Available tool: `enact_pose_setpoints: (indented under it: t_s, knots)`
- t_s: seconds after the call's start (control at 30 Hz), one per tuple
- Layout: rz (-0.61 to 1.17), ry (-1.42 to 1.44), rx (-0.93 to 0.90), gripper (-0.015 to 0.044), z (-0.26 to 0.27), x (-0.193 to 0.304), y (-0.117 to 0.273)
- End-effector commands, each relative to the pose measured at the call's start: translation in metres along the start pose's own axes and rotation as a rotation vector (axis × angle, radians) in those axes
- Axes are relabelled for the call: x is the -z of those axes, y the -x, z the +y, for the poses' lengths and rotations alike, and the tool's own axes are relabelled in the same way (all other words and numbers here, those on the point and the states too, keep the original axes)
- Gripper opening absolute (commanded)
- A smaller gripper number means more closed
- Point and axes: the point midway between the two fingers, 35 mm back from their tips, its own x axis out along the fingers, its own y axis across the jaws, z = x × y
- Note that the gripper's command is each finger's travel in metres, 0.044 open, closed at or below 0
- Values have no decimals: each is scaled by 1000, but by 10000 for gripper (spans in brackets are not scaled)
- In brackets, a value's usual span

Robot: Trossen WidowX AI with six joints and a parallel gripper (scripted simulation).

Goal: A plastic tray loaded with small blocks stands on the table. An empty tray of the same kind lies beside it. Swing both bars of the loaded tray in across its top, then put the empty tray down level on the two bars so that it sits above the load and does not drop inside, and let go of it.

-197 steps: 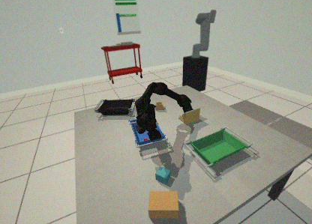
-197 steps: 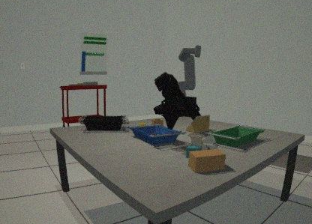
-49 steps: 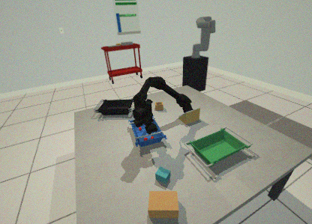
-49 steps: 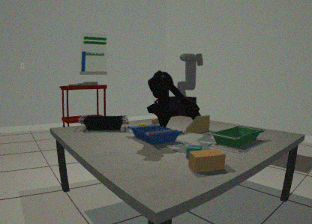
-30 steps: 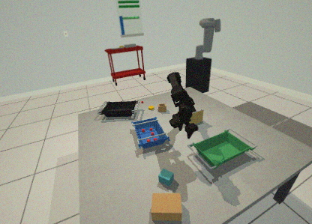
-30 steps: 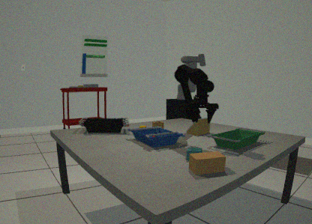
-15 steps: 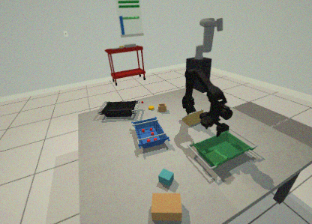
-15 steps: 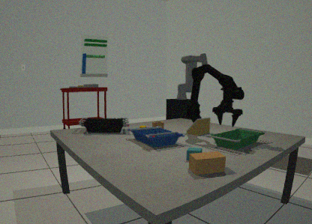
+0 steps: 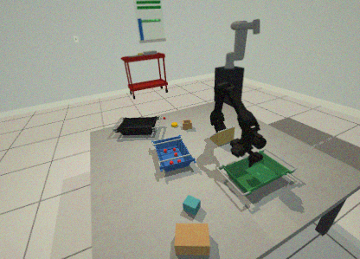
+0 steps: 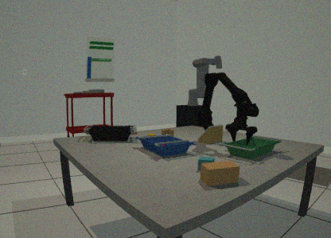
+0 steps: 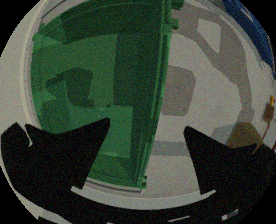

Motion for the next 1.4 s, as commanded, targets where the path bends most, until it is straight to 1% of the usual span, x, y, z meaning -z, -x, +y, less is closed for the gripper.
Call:
enact_pose_setpoints:
  t_s: [0.0, 0.07, 0.2, 0.67, 1.37]
  knots:
    - [-5, 5, 1, 440, -2, 0, -21]
    - [-6, 5, 1, 440, -3, 0, -27]
    - [-6, 5, 1, 440, -3, 0, -28]
    - [-6, 5, 1, 235, -3, 0, -28]
    - [-6, 5, 1, 95, -3, 0, -28]
